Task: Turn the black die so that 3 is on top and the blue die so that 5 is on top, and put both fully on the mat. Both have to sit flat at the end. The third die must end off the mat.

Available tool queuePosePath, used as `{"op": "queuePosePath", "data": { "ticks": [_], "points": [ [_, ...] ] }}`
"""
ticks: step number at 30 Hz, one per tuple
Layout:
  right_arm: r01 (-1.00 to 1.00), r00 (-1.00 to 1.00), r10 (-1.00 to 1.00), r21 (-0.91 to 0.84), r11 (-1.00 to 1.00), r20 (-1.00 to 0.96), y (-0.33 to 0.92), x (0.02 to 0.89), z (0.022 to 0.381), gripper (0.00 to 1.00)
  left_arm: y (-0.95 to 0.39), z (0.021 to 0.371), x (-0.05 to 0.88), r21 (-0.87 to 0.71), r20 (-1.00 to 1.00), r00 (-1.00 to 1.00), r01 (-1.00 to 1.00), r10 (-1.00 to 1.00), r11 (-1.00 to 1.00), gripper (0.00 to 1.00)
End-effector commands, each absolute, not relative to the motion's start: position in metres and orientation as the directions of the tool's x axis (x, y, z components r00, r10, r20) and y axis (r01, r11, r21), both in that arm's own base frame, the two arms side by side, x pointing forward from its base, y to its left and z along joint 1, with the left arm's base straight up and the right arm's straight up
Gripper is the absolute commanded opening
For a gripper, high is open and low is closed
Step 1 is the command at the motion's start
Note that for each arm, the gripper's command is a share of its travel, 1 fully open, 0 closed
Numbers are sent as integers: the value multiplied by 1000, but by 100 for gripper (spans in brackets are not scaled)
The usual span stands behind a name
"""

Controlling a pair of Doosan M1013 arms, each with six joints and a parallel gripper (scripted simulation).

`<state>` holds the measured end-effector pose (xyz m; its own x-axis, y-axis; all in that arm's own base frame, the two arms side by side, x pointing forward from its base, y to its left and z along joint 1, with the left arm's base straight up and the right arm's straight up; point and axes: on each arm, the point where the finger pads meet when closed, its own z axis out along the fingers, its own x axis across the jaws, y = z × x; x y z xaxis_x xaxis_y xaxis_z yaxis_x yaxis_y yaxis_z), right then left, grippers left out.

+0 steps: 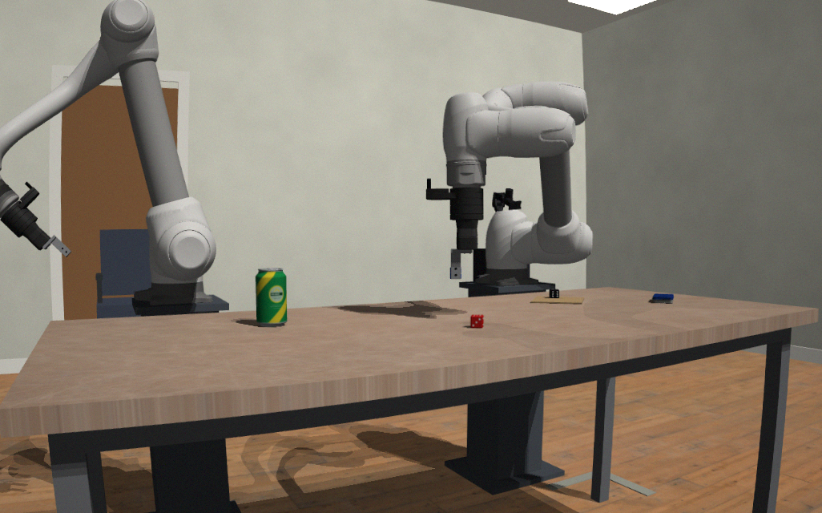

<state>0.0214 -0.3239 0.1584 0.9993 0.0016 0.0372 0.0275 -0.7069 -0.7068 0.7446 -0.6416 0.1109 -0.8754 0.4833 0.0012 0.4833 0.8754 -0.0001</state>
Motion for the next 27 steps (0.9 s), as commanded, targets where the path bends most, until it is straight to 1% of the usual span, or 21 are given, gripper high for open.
{"op": "queuePosePath", "data": {
  "ticks": [1,13,24,27],
  "points": [
    [28,999,2,-706,-708,38,-324,22,159,100,-642,119,745,0,0,-875,483,483,875,49],
    [28,999,2,-706,-708,38,-324,22,159,100,-637,120,745,0,0,-876,482,482,876,49],
    [28,999,2,-706,-708,38,-324,22,159,100,-514,132,738,0,0,-896,444,444,896,49],
    [28,999,2,-706,-708,38,-324,22,159,100,-509,132,737,0,0,-897,442,442,897,49]
  ]
}}
